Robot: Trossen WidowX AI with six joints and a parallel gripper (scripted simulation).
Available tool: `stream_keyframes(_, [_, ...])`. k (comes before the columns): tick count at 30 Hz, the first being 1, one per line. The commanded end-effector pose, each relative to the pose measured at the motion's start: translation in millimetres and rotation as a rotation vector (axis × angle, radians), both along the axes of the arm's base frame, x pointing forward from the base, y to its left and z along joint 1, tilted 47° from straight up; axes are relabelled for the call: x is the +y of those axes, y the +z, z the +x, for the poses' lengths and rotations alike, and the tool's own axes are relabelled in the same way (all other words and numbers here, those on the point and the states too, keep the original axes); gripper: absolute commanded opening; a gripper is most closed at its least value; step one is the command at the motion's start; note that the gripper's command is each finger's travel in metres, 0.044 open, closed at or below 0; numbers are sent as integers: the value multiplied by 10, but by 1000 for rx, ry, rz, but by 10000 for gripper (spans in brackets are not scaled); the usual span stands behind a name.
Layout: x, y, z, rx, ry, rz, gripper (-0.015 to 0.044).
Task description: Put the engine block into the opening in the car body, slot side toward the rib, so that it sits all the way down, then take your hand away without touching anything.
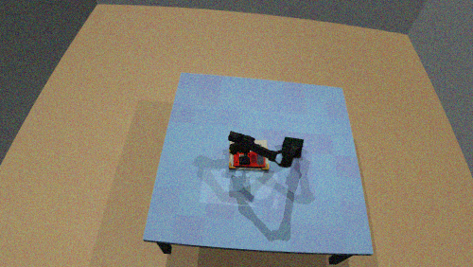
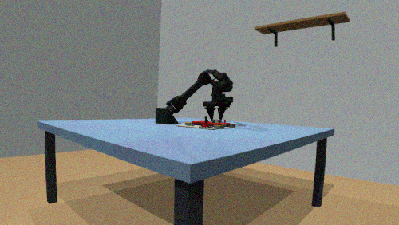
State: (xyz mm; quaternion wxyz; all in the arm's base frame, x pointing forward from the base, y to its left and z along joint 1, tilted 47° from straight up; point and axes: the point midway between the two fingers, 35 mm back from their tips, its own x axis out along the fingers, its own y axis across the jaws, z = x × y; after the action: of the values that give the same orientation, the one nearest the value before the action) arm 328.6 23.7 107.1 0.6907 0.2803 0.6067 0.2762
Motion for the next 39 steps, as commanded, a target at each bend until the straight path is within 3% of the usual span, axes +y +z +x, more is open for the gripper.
stream_keyframes(1, [-1, 0, 0, 0, 0, -1, 440])
stream_keyframes(16, [-107, 88, -15, 1, 0, 1, 440])
stream_keyframes(33, [-107, 88, -15, 1, 0, 1, 0])
stream_keyframes(39, [-107, 88, -15, 1, 0, 1, 0])
